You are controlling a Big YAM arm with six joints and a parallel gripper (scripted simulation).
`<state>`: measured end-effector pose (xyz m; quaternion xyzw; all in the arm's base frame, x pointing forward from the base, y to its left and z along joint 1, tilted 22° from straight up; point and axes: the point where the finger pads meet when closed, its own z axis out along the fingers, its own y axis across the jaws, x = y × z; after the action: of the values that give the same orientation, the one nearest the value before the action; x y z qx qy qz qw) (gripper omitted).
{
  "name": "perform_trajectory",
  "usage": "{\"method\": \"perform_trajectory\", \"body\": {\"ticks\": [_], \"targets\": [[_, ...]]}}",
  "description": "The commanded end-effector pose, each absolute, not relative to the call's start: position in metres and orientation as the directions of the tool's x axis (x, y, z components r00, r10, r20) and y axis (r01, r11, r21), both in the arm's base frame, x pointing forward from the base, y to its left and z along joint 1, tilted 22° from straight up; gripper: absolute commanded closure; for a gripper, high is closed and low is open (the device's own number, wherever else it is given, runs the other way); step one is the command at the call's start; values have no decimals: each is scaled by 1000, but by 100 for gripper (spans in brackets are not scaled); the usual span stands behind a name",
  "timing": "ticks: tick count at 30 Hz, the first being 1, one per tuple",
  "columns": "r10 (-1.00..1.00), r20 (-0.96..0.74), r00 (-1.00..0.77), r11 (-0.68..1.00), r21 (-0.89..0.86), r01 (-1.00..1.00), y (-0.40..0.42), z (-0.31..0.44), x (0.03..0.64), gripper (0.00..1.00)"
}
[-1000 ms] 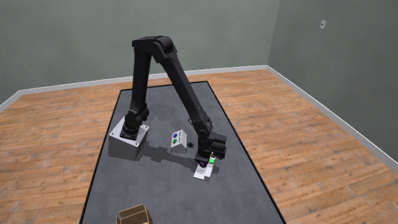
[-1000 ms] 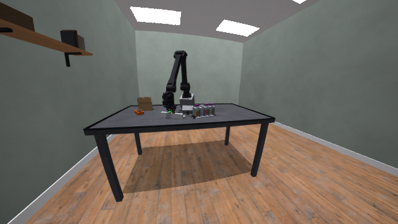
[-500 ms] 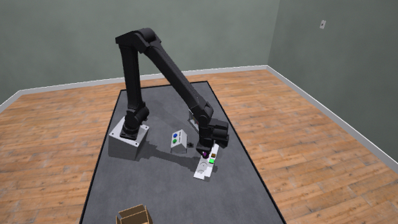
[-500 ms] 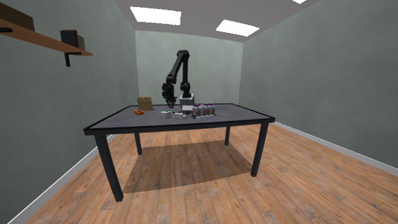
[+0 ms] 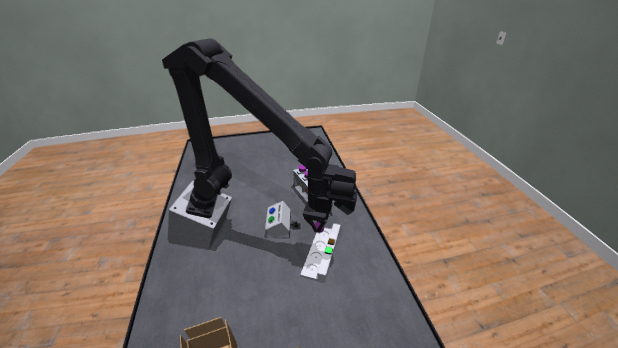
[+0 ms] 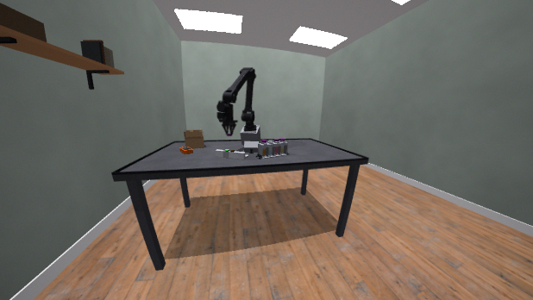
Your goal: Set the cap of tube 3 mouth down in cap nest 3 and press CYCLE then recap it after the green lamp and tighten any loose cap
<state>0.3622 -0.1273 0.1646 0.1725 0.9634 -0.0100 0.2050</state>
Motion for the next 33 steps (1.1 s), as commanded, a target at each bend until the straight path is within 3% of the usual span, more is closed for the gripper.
{"method": "perform_trajectory", "body": {"ticks": [1,5,33], "targets": [[327,-434,-839,939,49,340,-138,196,369,100],[342,-369,-864,936,52,348,-134,166,360,100],[332,-406,-851,939,52,341,-132,179,367,100]]}}
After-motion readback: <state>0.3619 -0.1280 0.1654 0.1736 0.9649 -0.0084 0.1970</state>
